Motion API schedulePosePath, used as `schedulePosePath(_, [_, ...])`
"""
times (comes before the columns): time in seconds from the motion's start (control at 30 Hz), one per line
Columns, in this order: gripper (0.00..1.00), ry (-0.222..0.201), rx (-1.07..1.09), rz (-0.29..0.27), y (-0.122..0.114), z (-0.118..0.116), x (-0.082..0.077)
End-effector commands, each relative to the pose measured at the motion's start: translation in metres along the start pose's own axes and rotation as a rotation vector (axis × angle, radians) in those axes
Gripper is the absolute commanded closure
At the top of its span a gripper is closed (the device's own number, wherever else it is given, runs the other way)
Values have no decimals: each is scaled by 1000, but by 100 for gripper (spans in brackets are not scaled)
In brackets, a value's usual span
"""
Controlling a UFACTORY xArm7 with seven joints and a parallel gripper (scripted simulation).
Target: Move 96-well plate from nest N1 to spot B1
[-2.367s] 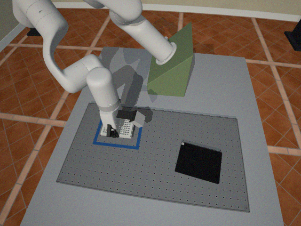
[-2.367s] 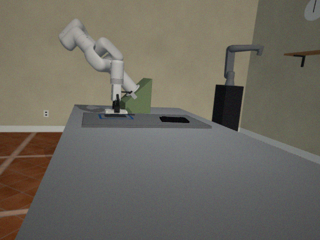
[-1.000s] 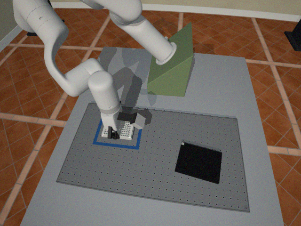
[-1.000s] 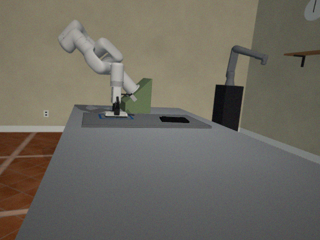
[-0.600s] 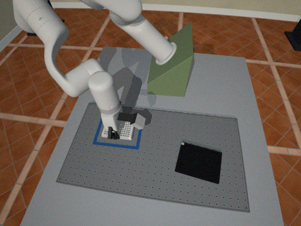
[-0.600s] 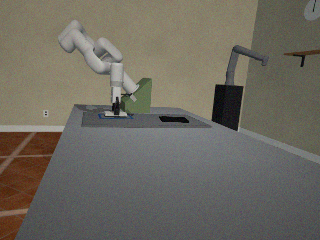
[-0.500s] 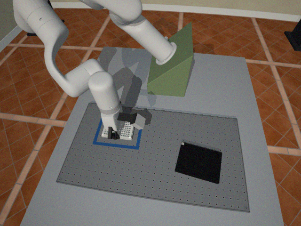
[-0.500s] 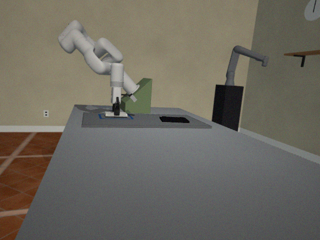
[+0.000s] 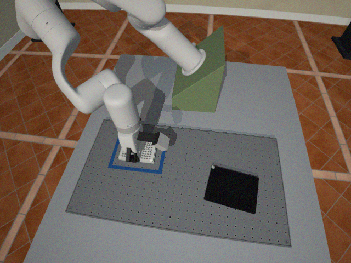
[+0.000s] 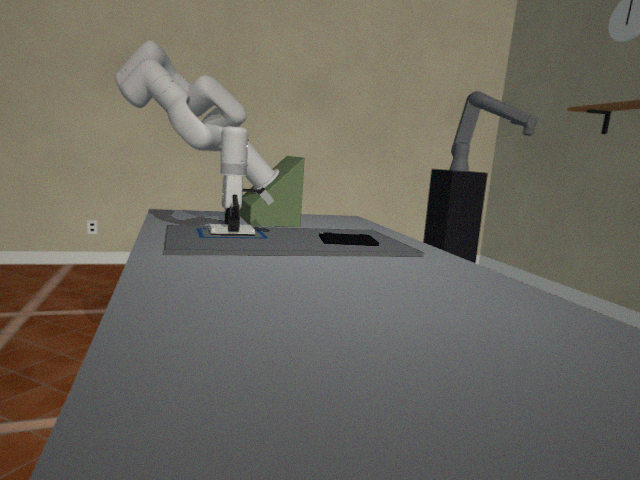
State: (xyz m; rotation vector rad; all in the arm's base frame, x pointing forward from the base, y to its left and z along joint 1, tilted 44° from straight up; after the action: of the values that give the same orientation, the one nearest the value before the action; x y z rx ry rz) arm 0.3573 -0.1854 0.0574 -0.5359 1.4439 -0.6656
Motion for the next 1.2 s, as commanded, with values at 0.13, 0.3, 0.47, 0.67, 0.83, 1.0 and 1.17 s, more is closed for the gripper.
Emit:
schedulePosePath(0.13, [100,-4,-1,0,0,1,0])
schedulePosePath(0.3, [100,-4,-1,0,0,1,1])
schedulePosePath(0.47, [100,-4,-1,0,0,1,2])
schedulePosePath(0.67, [100,-4,-1,0,0,1,2])
schedulePosePath(0.83, [100,-4,-1,0,0,1,3])
schedulePosePath(1.0, [0,-4,-1,0,0,1,4])
schedulePosePath(1.17, [0,-4,-1,0,0,1,4])
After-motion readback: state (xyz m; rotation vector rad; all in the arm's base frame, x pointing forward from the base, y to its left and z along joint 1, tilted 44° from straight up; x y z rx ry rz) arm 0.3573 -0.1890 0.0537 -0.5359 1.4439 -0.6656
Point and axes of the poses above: the point where the finger pads meet when closed, its own x axis out along the fingers, its own z axis across the jaws, y = z × x, the point moved 2 cm from there along -x, back along the fingers, and after that the axes turned 5 degrees about x, right-handed, at the moved point
